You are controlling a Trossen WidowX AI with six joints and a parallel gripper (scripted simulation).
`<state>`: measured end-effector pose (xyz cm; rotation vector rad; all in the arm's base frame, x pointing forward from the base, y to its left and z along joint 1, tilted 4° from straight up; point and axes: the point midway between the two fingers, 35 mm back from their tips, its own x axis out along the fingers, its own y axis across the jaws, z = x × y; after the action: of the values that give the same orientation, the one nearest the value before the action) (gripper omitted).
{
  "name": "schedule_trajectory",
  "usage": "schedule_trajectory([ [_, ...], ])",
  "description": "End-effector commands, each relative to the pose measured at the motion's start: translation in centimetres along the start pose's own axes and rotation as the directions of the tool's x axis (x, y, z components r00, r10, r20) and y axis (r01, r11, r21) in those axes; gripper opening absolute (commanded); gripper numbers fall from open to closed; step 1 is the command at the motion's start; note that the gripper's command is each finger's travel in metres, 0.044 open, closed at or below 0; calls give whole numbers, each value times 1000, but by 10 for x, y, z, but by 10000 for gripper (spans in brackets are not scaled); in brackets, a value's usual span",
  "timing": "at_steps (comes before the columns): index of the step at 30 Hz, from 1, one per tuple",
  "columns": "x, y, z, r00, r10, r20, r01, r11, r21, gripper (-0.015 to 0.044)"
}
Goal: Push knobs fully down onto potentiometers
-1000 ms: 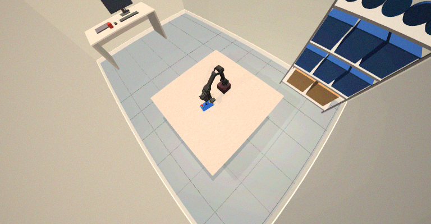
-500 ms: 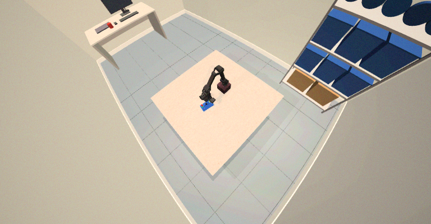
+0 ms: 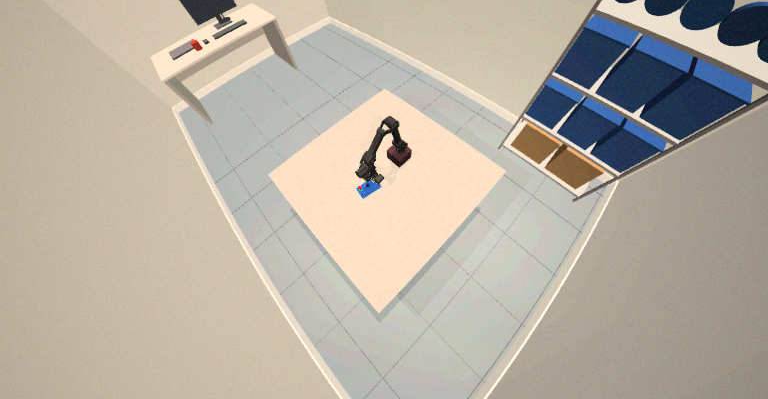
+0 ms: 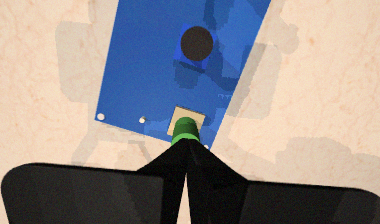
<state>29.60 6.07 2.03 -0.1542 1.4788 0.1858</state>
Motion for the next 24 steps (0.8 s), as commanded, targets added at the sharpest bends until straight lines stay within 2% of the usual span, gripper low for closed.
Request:
schedule_trajectory([
  [1, 5, 1, 0, 1000, 5, -4, -5, 1000, 4, 0],
  [24, -5, 1, 0, 1000, 5, -4, -5, 1000, 4, 0],
])
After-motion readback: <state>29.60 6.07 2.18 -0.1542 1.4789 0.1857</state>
